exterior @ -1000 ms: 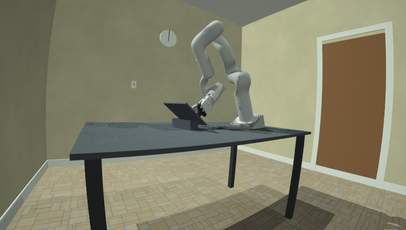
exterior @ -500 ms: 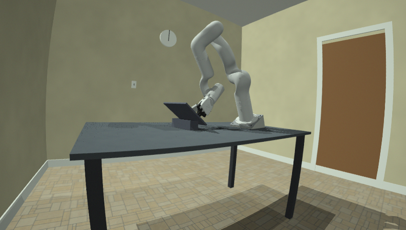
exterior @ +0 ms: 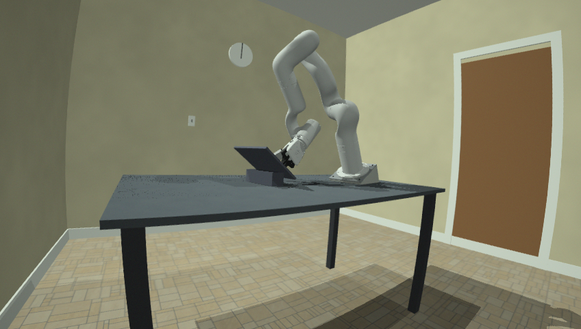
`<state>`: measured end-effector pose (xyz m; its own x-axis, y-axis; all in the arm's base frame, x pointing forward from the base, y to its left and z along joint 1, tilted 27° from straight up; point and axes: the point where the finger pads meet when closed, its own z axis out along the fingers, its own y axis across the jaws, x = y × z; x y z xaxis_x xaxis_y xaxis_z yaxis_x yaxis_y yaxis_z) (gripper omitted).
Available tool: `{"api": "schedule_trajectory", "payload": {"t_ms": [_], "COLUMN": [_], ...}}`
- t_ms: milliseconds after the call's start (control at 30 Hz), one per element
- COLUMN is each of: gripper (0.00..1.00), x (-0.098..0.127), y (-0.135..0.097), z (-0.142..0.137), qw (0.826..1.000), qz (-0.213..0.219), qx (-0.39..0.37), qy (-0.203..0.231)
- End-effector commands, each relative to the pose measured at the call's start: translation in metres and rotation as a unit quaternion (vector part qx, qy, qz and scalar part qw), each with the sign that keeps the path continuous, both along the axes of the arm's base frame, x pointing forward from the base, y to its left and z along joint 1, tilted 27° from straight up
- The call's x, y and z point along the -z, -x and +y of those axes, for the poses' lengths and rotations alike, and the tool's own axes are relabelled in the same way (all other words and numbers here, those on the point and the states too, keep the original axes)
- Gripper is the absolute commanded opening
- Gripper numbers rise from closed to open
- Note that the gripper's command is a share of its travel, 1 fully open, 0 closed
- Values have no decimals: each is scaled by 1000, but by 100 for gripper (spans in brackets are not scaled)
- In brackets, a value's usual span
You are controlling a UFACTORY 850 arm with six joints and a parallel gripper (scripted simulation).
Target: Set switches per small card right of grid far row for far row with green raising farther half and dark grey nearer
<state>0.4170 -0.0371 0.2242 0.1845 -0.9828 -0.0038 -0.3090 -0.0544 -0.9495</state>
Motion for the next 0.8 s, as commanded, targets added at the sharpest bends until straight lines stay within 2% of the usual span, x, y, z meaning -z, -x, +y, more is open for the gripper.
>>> {"api": "schedule_trajectory", "payload": {"t_ms": [0, 200, 767], "gripper": [0, 0, 0], "x": [0, -1, -9], "y": [0, 1, 27], "z": [0, 0, -5], "qw": [1000, 1000, 1000], "qz": [0, 0, 0], "qx": [0, 0, 0], "qy": [0, 0, 0]}}
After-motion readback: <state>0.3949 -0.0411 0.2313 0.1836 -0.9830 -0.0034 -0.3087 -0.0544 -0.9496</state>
